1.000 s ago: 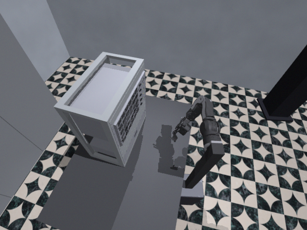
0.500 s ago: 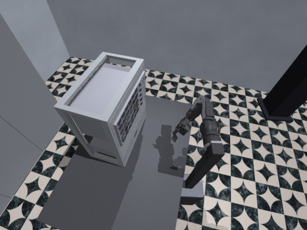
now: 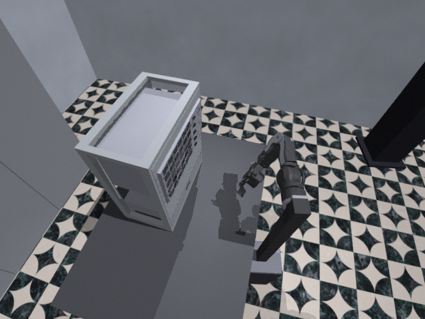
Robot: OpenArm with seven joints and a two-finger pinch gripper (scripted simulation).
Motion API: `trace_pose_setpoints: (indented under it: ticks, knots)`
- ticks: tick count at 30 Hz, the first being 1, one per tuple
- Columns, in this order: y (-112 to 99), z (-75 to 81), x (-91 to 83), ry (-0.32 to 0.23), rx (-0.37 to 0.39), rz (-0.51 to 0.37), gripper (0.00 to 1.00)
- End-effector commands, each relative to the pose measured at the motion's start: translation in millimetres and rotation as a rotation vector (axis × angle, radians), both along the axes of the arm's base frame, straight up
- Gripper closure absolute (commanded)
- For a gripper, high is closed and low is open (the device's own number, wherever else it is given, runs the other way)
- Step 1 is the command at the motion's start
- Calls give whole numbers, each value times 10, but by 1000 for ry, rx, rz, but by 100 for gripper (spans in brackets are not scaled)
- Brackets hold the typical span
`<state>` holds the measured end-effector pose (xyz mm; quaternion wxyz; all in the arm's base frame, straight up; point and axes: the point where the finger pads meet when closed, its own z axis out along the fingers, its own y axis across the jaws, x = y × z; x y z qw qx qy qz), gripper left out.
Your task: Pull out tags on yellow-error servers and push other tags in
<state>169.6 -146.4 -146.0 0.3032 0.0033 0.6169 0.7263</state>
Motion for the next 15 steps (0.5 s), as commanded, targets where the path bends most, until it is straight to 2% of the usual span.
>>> trace_pose_setpoints:
  ticks: [1,9,15]
  knots:
    - [15,-5,18,5,-1,-3,0]
    - [52,-61,67,35,-23,-20,0]
    - [119,-165,159,87,-68,-50,0]
